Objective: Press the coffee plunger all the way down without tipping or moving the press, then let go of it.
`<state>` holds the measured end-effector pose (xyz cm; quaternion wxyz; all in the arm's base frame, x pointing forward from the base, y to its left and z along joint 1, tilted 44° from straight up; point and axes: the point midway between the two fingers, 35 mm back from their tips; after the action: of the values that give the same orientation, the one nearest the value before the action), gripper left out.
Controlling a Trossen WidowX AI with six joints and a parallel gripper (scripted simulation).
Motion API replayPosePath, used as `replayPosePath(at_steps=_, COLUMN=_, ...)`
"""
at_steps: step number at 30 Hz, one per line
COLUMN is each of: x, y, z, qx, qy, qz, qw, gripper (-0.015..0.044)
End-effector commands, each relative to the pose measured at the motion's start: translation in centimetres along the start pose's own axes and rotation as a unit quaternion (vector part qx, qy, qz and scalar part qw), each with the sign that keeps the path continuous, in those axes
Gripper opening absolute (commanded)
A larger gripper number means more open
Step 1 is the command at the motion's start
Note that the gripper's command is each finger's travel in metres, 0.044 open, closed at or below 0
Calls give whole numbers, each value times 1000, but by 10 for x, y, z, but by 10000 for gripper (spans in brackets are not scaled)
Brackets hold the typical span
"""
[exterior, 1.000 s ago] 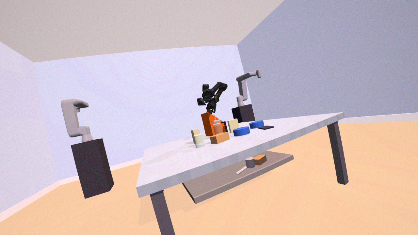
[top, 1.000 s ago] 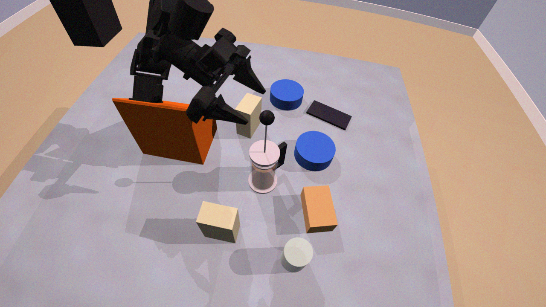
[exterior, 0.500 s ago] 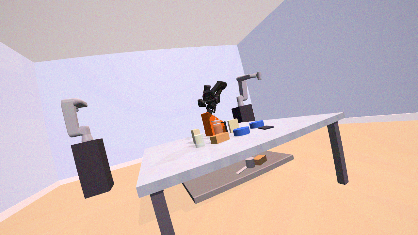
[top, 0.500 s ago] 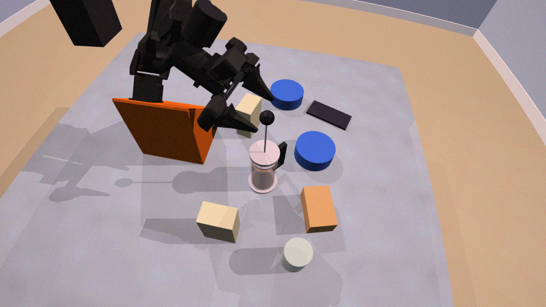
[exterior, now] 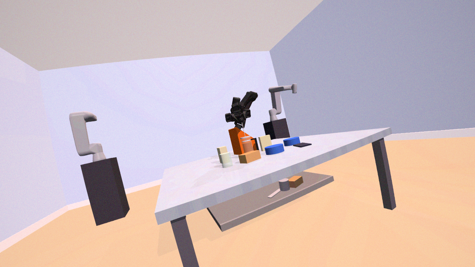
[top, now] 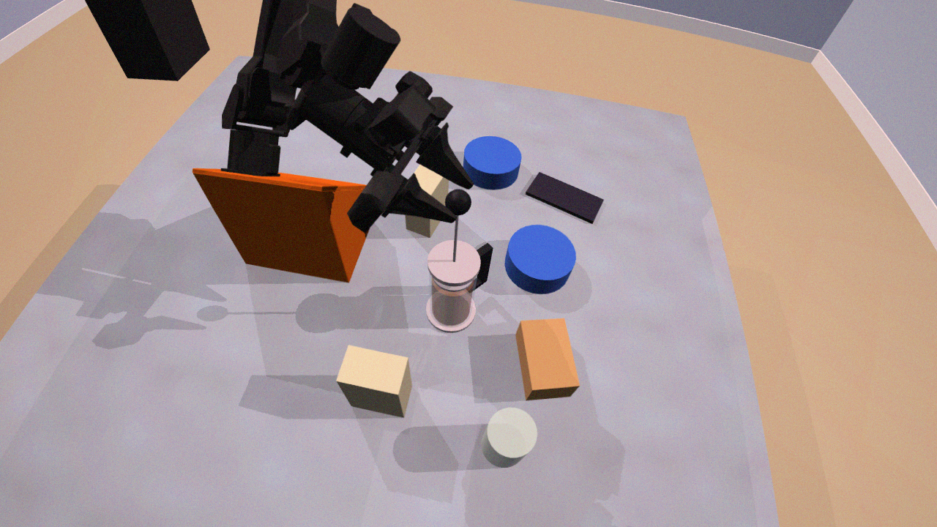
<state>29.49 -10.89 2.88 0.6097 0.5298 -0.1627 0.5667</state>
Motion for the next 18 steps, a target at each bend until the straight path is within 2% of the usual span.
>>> replayPosePath(at_steps=1, x=0, y=0, z=1, qx=-1, qy=-1, qz=-1, qw=1000, gripper=177)
replayPosePath(at_steps=3, x=0, y=0, z=1, qx=-1, qy=-1, qz=-1, qw=1000, gripper=125)
replayPosePath(at_steps=18, x=-2, y=-4, z=-3, qx=-1, qy=-1, qz=-1, qw=1000, gripper=123)
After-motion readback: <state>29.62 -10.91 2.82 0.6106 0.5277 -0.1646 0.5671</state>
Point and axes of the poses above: the point midway between the two fingers, 35 mm back from their tips, its own y axis back along the fingers, its own x axis across the jaws, z = x × y, and after that the axes turned 15 degrees about -y, right-handed
